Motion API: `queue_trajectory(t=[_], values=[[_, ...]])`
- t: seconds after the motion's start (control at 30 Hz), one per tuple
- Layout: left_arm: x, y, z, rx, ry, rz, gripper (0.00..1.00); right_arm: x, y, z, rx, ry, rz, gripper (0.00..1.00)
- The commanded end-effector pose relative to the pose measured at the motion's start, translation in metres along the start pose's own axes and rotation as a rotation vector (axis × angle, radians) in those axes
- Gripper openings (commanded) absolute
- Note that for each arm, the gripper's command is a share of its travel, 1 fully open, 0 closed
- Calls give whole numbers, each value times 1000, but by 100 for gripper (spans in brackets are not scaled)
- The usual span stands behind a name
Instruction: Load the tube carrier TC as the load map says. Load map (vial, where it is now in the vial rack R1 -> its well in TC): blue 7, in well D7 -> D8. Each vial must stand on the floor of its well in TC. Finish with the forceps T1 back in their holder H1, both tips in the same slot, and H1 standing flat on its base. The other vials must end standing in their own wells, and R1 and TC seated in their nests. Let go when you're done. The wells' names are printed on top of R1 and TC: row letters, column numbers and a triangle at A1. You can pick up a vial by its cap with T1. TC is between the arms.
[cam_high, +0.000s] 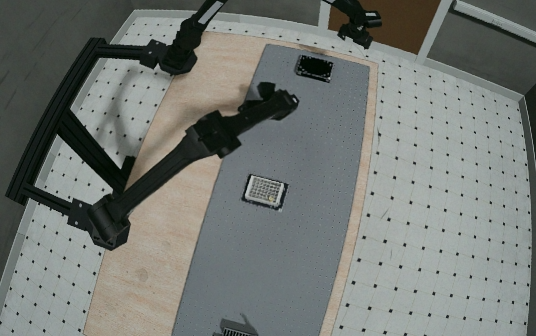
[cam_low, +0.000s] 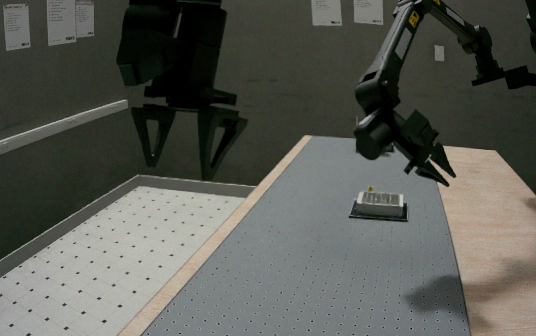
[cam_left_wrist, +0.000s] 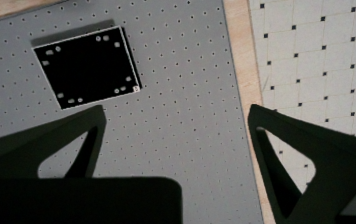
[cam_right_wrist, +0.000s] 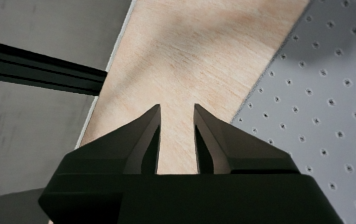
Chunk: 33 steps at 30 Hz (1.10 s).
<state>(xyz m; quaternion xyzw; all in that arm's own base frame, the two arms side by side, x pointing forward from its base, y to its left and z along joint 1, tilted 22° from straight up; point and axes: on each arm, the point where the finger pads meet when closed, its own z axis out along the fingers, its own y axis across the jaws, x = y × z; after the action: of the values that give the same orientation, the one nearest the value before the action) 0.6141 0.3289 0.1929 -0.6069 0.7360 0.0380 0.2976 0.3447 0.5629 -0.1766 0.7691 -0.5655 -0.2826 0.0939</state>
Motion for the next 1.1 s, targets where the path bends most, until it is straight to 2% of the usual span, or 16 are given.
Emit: queue_trajectory(t=[0.0,0.07,0.23,0.3,0.43,0.57,0.7,0.73,0.8,0.9,1.07], values=[[-13,-11,-13,29,-24,-8,100,8,-9,-35,60,-30,51,24],[-13,-11,-13,29,-24,-8,100,13,-10,-41,92,-37,94,24],[-13,-11,-13,29,-24,-8,100,21,-13,-50,94,-37,96,24],[-13,-11,-13,29,-24,-8,100,19,-16,-66,99,-38,71,24],[-13,-11,-13,29,-24,-8,100,36,-21,-64,83,-29,82,24],[-13,-11,-13,29,-24,-8,100,47,-20,-78,157,-52,182,24],[-13,-11,-13,29,-24,-8,100,53,-21,-84,160,-52,186,24],[-13,-11,-13,29,-24,-8,100,47,-27,-96,180,-64,173,24],[-13,-11,-13,29,-24,-8,100,54,-24,-102,165,-52,161,24],[-13,-11,-13,29,-24,-8,100,71,-29,-96,148,-42,173,24],[-13,-11,-13,29,-24,-8,100,84,-25,-115,226,-68,278,24]])
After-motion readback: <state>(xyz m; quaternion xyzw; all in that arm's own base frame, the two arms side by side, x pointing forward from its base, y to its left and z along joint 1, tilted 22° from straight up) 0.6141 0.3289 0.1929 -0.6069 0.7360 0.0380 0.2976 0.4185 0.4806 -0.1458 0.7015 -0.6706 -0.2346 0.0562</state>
